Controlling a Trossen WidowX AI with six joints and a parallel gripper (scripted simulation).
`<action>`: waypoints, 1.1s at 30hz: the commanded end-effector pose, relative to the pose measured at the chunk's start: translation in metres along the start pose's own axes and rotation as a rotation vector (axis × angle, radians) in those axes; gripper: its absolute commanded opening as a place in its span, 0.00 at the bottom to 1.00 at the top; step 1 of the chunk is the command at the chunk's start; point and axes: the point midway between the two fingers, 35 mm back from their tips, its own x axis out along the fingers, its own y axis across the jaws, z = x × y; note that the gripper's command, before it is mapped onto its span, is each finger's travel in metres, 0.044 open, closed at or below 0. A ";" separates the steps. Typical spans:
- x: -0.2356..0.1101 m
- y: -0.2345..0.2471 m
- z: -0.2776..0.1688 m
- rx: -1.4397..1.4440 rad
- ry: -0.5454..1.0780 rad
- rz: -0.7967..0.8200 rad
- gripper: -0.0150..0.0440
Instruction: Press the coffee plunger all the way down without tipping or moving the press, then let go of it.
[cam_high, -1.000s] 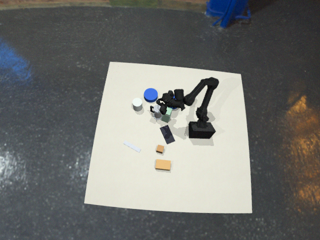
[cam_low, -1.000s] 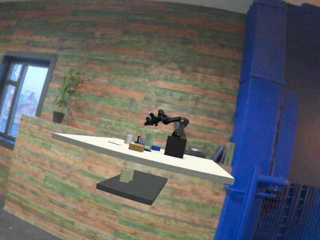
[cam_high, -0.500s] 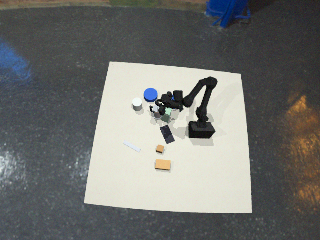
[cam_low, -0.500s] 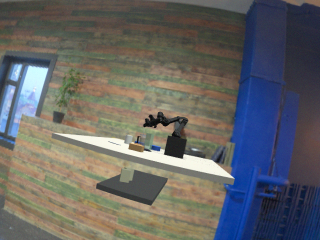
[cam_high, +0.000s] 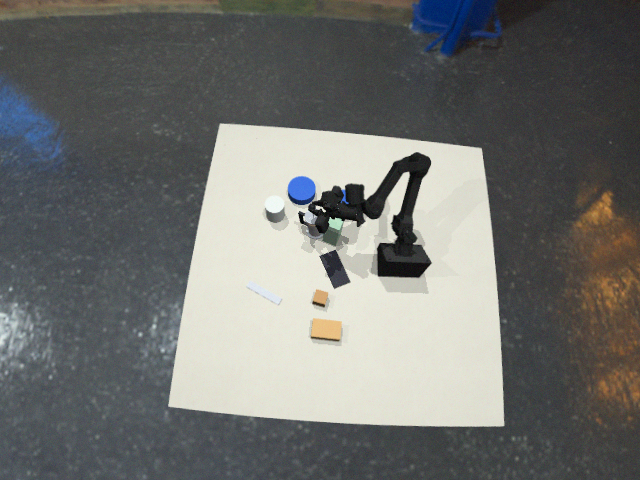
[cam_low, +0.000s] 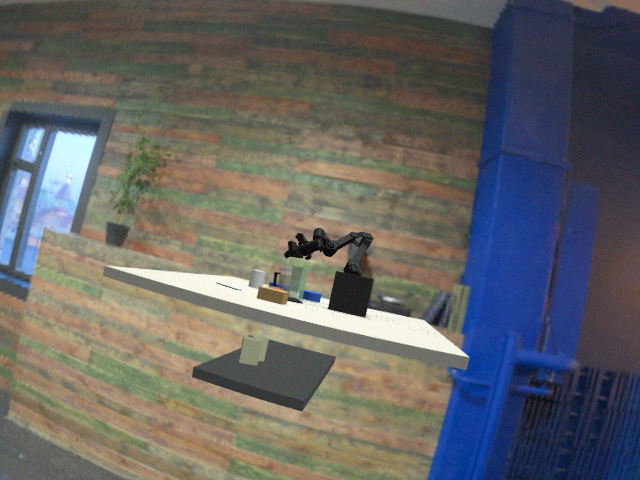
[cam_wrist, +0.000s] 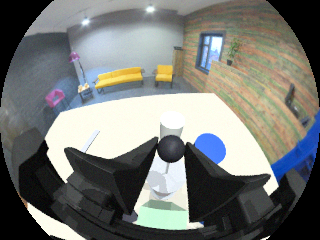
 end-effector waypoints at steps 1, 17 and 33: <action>0.007 -0.001 -0.032 -0.056 0.072 -0.013 0.46; 0.024 -0.001 -0.037 -0.058 0.068 -0.017 0.46; 0.028 0.001 -0.033 -0.057 0.068 -0.017 0.46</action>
